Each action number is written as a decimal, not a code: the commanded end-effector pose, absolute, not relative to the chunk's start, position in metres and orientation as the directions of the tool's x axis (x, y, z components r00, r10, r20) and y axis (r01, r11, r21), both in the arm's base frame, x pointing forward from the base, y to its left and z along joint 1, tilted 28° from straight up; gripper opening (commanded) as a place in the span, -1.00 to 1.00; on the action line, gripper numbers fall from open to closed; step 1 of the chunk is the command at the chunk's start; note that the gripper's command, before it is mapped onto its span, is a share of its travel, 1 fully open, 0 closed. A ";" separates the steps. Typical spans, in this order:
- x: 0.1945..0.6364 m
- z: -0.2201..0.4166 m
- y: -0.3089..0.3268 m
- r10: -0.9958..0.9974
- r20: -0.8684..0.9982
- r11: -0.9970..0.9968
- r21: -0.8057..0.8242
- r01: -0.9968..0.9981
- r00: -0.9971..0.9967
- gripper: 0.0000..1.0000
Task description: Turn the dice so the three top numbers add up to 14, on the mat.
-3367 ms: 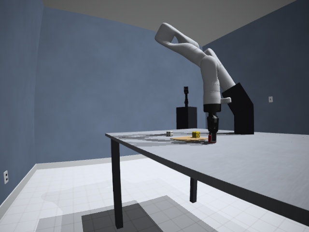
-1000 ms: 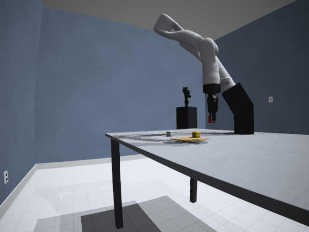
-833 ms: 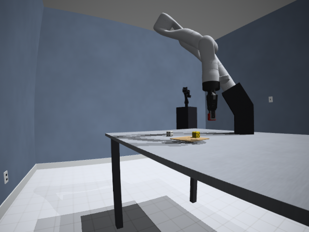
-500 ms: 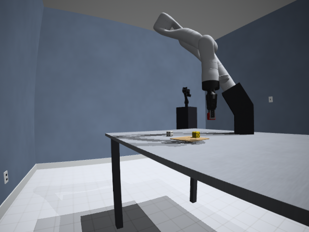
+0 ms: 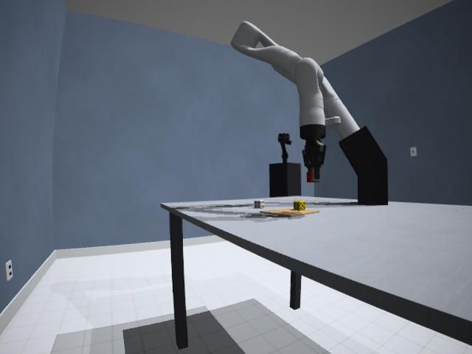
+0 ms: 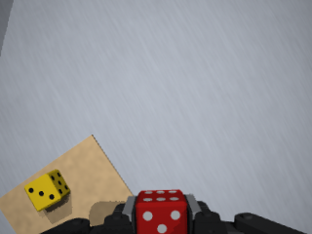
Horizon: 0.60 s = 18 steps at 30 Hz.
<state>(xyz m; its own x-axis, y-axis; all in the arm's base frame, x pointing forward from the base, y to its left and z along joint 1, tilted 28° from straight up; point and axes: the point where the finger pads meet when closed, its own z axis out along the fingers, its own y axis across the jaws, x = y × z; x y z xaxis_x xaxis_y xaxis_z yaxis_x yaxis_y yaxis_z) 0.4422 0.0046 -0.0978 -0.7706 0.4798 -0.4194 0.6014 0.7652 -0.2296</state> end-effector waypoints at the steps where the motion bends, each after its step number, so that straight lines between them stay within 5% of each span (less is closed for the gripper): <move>1: 0.443 -0.085 -0.017 0.404 -0.398 0.809 -0.266 0.525 -0.824 -0.47; 18: 0.422 -0.054 -0.083 0.056 -0.254 0.902 -0.403 0.158 -0.965 -0.47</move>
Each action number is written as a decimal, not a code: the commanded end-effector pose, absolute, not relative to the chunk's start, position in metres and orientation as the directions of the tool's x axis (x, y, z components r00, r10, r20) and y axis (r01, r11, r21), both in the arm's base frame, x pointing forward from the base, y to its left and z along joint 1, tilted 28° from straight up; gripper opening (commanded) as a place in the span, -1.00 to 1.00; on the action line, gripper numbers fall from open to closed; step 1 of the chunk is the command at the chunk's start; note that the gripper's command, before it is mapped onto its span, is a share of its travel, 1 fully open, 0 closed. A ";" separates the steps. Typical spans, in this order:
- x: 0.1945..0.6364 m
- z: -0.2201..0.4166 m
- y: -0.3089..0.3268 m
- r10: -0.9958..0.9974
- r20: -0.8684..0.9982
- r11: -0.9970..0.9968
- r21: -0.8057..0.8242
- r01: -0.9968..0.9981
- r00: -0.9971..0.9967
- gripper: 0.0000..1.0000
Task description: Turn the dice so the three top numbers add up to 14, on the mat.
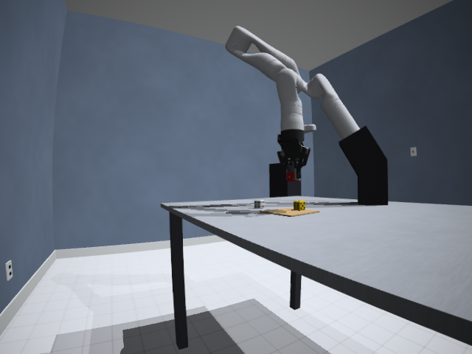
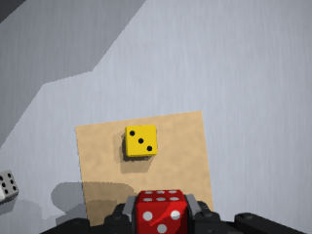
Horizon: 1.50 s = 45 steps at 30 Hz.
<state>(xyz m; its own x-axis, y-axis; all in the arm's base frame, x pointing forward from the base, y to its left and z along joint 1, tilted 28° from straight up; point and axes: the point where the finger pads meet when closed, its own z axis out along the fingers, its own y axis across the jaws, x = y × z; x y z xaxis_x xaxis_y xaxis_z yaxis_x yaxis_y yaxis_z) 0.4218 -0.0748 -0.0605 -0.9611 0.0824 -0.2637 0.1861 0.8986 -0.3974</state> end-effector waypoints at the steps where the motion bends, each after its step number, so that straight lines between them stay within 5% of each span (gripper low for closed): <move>1: 0.421 -0.053 -0.085 0.048 -0.251 0.902 -0.405 0.150 -0.967 -0.47; 29: 0.423 -0.062 -0.091 0.037 -0.245 0.903 -0.407 0.137 -0.969 -0.47; 45: 0.438 -0.118 -0.120 0.037 -0.245 0.903 -0.407 0.137 -0.969 -0.47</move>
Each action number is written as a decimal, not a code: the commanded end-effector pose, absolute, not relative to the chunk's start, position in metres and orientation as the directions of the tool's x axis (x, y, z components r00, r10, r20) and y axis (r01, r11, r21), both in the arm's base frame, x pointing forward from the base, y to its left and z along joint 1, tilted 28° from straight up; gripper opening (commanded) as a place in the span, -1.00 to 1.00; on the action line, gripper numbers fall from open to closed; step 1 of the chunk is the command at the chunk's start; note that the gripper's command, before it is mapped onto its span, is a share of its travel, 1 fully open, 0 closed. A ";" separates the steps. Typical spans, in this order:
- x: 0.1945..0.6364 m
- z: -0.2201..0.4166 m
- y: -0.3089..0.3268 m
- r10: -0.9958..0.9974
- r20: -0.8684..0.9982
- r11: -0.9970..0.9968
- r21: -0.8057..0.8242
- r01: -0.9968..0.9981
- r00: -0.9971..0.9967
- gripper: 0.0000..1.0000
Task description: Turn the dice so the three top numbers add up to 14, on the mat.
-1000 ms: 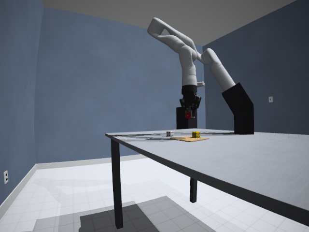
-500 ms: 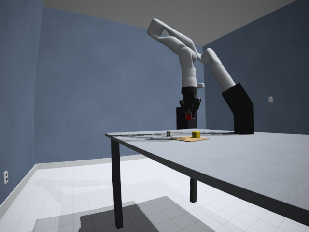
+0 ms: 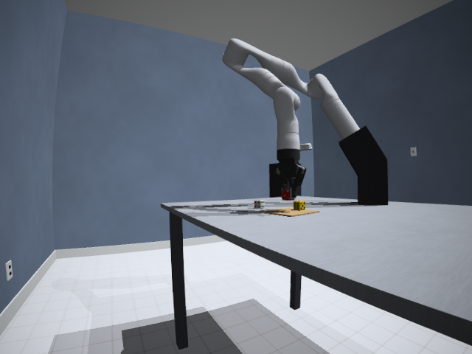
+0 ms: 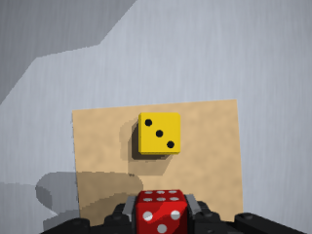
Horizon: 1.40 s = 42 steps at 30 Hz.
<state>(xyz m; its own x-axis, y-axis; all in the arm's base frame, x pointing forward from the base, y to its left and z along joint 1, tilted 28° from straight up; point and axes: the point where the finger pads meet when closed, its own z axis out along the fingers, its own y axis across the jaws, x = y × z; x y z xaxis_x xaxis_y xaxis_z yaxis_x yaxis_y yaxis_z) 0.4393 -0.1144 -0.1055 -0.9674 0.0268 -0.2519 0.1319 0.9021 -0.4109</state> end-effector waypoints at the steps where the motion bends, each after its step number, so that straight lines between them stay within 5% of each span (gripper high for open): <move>1: 0.438 -0.118 -0.120 0.037 -0.245 0.903 -0.407 0.137 -0.969 -0.47; 42: 0.442 -0.136 -0.128 0.037 -0.245 0.903 -0.407 0.137 -0.969 -0.47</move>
